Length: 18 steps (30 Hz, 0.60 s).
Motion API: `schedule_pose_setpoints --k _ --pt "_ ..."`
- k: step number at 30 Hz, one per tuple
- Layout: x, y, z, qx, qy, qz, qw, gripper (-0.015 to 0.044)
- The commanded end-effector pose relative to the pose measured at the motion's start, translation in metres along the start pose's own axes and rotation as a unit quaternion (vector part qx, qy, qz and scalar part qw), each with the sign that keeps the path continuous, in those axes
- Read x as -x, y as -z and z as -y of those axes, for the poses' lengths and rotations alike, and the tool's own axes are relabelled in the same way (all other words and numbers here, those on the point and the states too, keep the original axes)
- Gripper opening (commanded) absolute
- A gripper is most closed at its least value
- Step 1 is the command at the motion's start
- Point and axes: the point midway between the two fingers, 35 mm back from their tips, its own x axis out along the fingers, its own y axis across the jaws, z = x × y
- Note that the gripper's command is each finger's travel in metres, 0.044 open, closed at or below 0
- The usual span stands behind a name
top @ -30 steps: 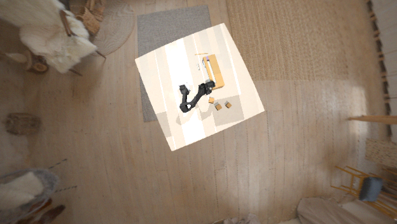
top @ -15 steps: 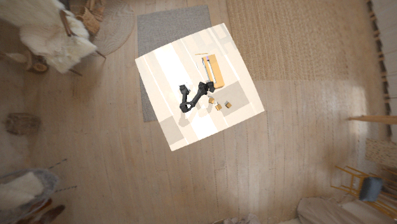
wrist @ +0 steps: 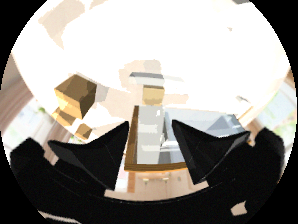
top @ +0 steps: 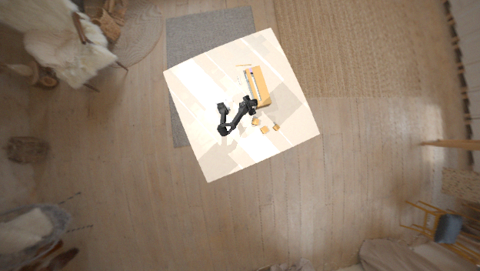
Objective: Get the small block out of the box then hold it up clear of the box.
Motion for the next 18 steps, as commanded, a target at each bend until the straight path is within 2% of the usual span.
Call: schedule_pose_setpoints --k 1,18 --pt "-0.002 -0.003 0.002 -0.050 0.002 0.000 0.999 0.0285" --pt "-0.018 -0.007 0.004 -0.050 0.003 0.001 0.999 0.0285"
